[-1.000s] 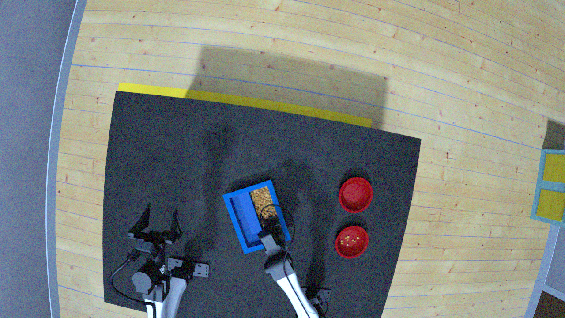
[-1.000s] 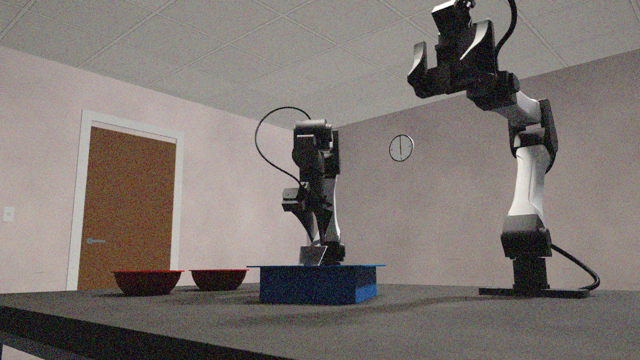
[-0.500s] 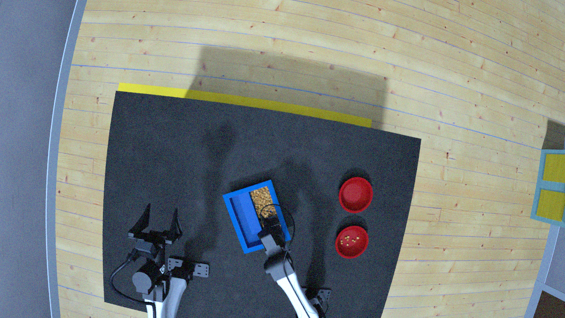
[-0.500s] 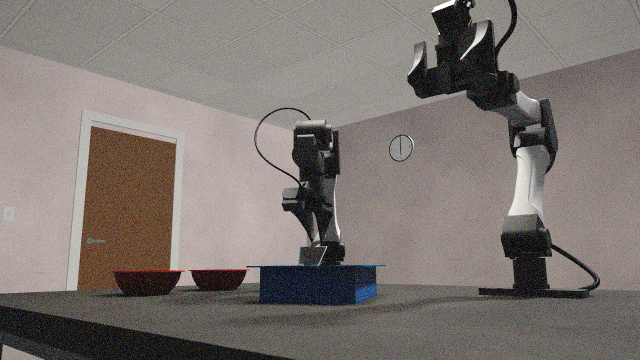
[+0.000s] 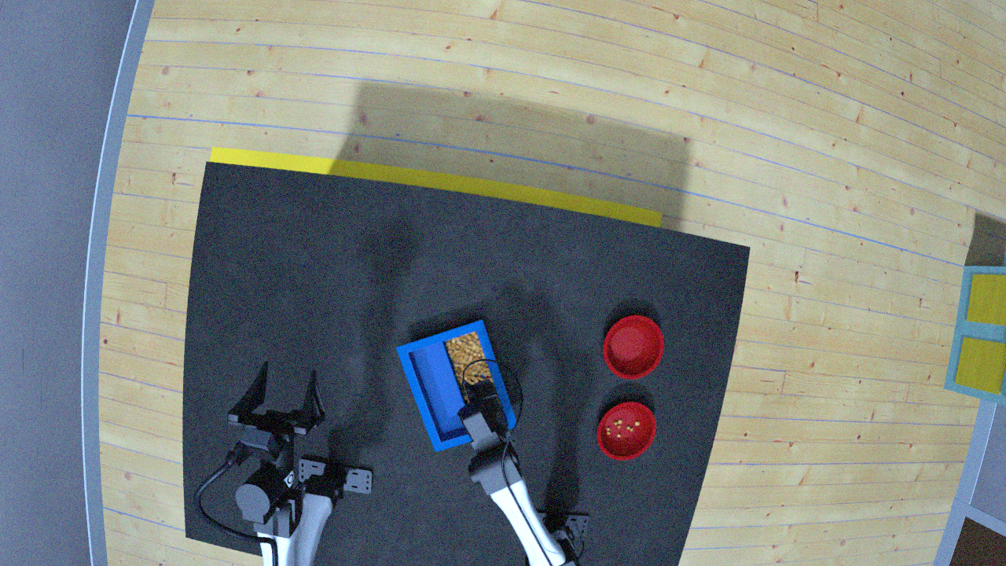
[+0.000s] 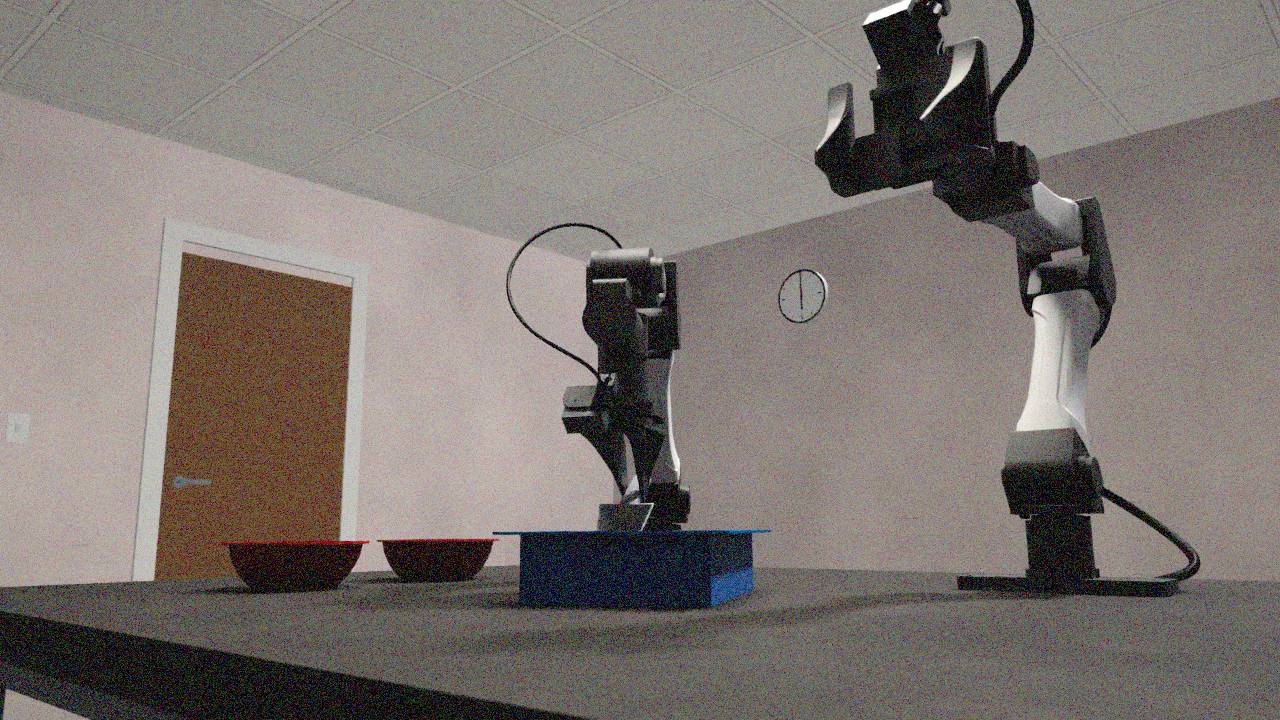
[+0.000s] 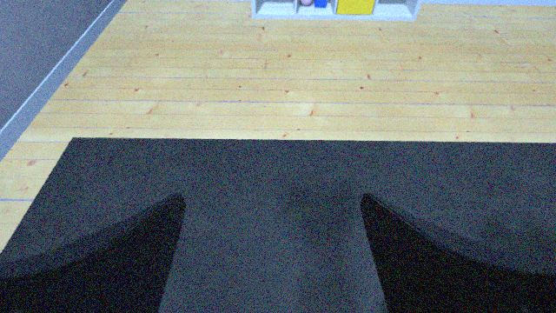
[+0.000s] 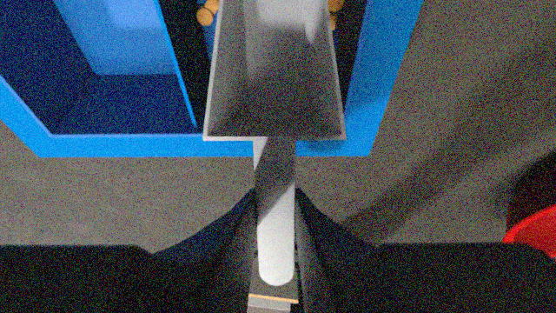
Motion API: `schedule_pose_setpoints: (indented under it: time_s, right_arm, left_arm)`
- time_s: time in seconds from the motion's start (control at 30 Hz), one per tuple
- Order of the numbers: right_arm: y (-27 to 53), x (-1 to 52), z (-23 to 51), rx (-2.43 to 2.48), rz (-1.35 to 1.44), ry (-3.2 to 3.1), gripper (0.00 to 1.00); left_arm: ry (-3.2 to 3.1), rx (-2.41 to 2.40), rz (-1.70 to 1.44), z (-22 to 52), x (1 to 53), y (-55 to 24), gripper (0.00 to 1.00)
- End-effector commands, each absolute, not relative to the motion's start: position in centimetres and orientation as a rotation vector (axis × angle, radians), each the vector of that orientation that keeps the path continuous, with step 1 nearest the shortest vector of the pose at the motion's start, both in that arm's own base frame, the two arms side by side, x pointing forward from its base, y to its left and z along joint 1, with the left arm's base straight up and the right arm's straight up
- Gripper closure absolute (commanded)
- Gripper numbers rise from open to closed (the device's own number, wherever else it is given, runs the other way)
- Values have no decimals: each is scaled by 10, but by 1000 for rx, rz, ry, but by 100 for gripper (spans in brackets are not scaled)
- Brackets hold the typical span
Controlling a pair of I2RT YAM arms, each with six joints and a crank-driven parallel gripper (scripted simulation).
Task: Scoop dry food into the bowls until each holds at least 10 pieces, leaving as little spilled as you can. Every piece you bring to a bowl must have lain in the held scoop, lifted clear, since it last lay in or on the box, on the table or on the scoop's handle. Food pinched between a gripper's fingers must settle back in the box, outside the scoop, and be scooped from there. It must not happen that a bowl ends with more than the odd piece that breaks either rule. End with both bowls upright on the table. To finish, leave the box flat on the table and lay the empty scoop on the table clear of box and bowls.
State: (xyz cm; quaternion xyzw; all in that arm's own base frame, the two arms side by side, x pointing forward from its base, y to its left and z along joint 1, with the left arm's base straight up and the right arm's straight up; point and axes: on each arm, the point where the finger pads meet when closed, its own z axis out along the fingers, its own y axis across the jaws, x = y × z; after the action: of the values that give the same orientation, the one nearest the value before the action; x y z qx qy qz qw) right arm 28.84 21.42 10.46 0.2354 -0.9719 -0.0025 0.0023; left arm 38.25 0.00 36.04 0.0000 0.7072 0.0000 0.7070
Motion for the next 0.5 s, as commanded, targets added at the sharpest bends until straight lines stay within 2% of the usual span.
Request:
schedule_pose_setpoints:
  time_s: [0.0,0.47]
  right_arm:
    - [216,295,102,735,-19,-3044,100]
    - [221,306,100,730,-19,-3055,100]
  left_arm:
    - [1519,0,0,380,380,0,0]
    - [1519,0,0,380,380,0,0]
